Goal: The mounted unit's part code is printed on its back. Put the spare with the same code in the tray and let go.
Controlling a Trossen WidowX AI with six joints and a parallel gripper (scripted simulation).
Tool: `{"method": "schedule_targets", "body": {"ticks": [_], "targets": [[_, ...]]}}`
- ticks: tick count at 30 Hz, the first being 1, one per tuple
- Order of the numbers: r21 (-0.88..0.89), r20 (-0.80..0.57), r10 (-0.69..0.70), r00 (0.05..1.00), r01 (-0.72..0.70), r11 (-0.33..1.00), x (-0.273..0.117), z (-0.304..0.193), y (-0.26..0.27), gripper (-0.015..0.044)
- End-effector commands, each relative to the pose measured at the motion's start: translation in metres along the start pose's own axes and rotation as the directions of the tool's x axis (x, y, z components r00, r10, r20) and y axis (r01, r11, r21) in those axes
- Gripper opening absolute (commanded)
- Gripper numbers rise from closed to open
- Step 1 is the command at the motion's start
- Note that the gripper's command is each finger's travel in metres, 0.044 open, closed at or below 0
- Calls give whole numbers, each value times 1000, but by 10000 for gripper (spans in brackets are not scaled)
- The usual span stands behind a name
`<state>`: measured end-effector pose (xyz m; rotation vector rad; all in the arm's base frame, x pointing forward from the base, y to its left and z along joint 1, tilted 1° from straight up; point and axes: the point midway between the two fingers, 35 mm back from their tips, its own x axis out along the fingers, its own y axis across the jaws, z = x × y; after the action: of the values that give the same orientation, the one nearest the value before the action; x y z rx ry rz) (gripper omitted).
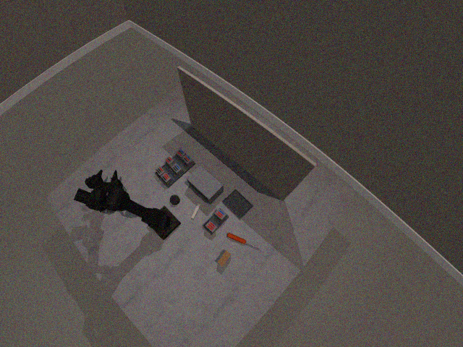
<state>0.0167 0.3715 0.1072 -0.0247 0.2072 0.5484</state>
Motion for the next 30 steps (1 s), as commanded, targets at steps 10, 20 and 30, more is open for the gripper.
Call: {"method": "schedule_targets", "body": {"ticks": [10,20,30], "targets": [[-85,-60,-63,996,57,995,32,9,-12,440],[-256,-323,-354,877,279,925,156,47,-115,440],[-306,-605,-500,620,398,865,204,82,-280,440]]}}
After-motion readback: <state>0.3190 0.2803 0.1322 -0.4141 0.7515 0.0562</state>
